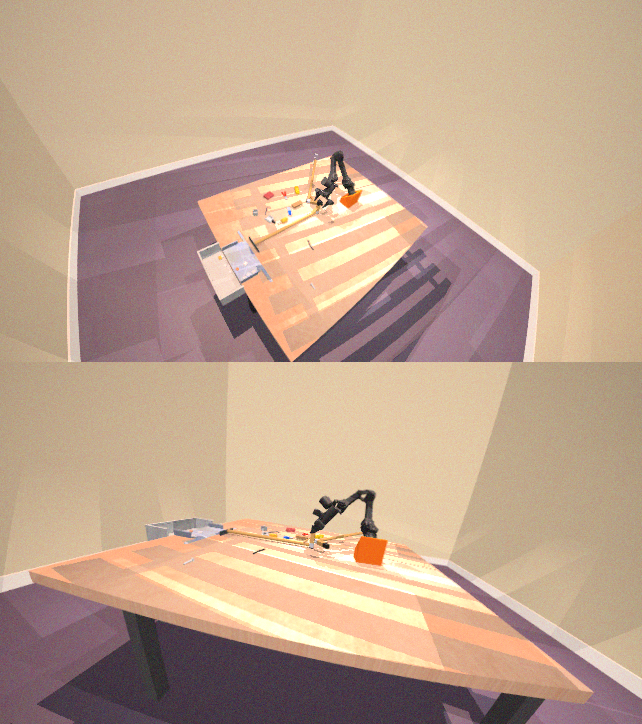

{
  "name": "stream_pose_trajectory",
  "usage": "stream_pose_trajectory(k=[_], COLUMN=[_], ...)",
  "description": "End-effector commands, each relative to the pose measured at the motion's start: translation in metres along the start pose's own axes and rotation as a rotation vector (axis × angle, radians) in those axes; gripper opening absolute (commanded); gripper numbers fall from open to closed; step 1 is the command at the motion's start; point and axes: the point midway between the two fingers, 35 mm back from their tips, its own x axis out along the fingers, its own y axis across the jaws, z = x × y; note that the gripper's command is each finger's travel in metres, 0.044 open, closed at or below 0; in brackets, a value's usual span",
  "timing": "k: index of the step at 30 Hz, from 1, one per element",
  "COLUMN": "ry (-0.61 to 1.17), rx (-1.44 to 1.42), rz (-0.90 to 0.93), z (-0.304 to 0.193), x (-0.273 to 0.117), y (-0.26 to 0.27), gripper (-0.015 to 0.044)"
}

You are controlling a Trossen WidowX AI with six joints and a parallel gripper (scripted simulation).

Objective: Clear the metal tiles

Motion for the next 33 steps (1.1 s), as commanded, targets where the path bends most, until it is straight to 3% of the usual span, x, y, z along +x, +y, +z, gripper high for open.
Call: stream_pose_trajectory(k=[1, 9, 22, 29, 31, 33], ry=[0.001, -0.002, -0.003, -0.003, -0.003, -0.003], rx=[-0.003, -0.005, -0.002, -0.002, -0.002, -0.001], rz=[0.000, -0.004, -0.004, -0.004, -0.004, -0.004], z=[-0.002, -0.003, -0.002, -0.002, -0.002, -0.001], x=[0.008, 0.020, 0.015, 0.015, 0.014, 0.014], y=[-0.001, -0.003, -0.002, -0.002, -0.002, -0.002], gripper=[0.0440, 0.0440, 0.0099, 0.0052, 0.0000, 0.0000])
